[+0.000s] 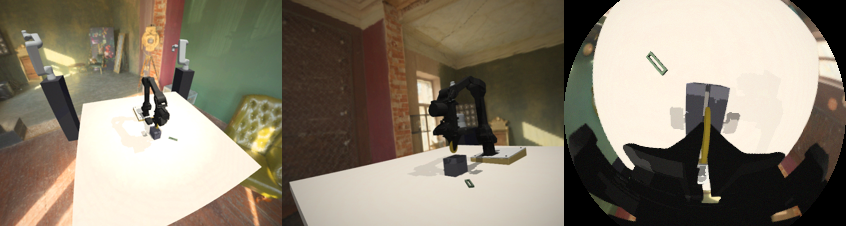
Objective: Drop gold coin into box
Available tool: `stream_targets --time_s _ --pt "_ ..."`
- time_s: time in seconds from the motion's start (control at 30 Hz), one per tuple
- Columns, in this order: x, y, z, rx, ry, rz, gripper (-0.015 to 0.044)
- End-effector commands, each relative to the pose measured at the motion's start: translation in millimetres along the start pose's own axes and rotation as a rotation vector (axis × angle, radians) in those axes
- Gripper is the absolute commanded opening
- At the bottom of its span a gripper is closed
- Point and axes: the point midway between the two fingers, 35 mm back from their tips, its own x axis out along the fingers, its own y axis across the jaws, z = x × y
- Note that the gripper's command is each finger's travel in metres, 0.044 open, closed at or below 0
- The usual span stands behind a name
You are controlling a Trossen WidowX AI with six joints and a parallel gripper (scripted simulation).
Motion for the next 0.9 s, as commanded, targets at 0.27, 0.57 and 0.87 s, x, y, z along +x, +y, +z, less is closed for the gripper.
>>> stream_targets --time_s 0.27,0.57,0.87 --pt "6.1 -0.2 -1.4 0.008 0.002 0.0 0.0" --pt "9.8 -0.1 -0.9 0.004 0.002 0.0 0.0" --pt "13.4 0.0 -1.4 -0.002 0.002 0.0 0.0"
